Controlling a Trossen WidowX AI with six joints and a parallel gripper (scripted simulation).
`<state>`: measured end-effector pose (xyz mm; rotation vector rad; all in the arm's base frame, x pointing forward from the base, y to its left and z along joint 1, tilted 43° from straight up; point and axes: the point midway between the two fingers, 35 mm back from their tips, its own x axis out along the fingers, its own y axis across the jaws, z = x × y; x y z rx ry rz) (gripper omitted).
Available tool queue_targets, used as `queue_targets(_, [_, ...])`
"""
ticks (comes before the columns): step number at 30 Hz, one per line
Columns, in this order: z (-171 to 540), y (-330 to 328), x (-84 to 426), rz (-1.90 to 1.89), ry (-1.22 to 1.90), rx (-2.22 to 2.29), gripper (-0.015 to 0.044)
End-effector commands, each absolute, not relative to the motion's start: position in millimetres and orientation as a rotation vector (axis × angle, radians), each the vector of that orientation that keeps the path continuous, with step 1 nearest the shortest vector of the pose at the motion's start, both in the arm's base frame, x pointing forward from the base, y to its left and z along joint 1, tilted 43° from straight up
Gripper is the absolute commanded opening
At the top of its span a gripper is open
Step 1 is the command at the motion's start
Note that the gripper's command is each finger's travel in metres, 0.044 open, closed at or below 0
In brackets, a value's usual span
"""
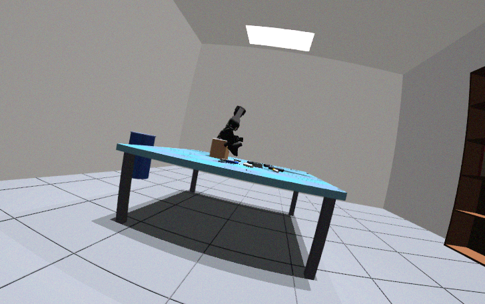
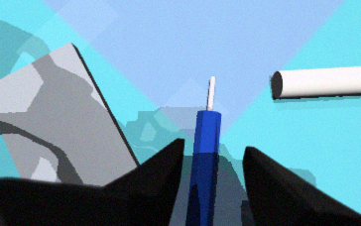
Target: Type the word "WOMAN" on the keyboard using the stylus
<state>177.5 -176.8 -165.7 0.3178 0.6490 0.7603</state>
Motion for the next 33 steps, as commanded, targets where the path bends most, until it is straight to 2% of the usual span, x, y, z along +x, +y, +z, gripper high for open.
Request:
queue_targets(1, [-168,-174,179,0.756,0.647,0.323,0.0150])
queue_targets(33, [-189,-156,182,0.757,0.646,0.324,0.0150])
